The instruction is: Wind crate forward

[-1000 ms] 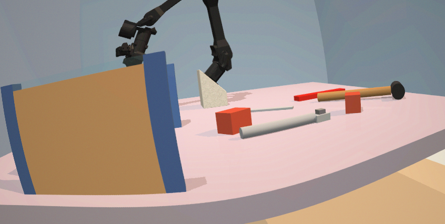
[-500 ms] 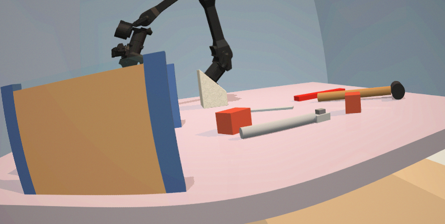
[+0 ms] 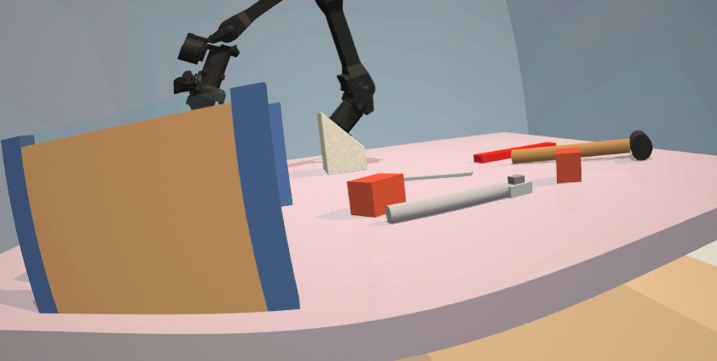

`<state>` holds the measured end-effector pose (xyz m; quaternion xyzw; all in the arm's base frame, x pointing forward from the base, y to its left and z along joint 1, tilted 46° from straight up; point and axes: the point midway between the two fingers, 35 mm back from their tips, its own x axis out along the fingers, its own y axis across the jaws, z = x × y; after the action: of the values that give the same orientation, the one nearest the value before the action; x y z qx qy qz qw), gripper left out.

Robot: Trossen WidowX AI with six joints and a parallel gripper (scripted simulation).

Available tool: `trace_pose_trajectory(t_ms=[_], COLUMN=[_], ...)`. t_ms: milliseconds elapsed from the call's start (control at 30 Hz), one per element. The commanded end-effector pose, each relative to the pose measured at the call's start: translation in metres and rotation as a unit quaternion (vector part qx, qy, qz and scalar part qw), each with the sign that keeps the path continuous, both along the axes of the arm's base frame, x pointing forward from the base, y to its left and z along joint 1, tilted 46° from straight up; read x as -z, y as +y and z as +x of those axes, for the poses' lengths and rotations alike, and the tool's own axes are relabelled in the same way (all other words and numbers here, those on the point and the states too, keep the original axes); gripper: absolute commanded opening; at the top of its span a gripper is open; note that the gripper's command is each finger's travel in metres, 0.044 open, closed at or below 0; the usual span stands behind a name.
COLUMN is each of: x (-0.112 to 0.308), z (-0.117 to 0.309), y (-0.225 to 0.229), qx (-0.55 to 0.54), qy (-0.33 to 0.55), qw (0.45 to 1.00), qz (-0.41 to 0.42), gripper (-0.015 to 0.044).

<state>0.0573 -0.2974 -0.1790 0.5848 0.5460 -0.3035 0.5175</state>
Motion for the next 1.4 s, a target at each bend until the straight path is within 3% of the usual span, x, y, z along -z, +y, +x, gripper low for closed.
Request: trace_pose_trajectory(t_ms=[0, 1367], x=[0.007, 0.02], z=[0.011, 0.062], y=[-0.007, -0.03], qx=[-0.003, -0.003], qy=[-0.009, -0.011], qw=[1.0, 1.0], qz=[-0.008, -0.009], gripper=[0.0, 0.0])
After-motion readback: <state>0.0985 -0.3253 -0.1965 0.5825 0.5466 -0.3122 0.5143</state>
